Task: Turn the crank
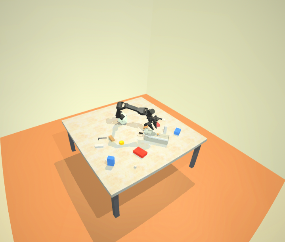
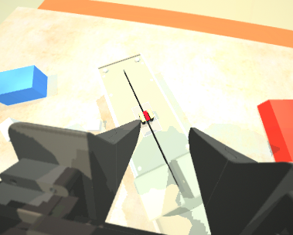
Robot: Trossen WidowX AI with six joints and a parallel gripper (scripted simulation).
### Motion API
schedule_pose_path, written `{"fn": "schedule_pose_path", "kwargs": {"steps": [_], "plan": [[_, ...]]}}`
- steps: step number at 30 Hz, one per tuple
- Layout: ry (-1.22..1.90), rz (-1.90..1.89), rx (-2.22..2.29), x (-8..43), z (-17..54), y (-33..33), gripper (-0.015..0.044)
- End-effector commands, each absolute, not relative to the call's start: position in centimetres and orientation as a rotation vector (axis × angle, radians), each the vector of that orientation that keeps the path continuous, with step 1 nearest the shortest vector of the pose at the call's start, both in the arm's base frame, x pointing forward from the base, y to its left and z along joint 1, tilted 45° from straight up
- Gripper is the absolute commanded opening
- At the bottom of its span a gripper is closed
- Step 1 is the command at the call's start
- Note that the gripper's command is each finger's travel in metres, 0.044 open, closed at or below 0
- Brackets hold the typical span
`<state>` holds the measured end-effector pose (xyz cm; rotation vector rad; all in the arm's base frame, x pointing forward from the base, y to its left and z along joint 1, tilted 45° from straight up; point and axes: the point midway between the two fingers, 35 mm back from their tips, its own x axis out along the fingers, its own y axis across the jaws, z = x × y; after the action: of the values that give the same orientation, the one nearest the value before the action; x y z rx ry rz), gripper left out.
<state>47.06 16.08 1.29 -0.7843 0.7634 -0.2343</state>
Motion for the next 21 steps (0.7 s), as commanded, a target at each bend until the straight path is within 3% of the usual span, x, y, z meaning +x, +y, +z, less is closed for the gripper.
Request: {"fn": "schedule_pose_path", "kwargs": {"steps": [1,6,21], "plan": [[0.763,-0.235,-0.785,47.1,1.3,16.1,0.0315],[0.764,-0.235,-0.784,47.1,2.0,16.8,0.044],[0.764,-0.233,-0.783,46.8,5.1,19.8,0.044]]}}
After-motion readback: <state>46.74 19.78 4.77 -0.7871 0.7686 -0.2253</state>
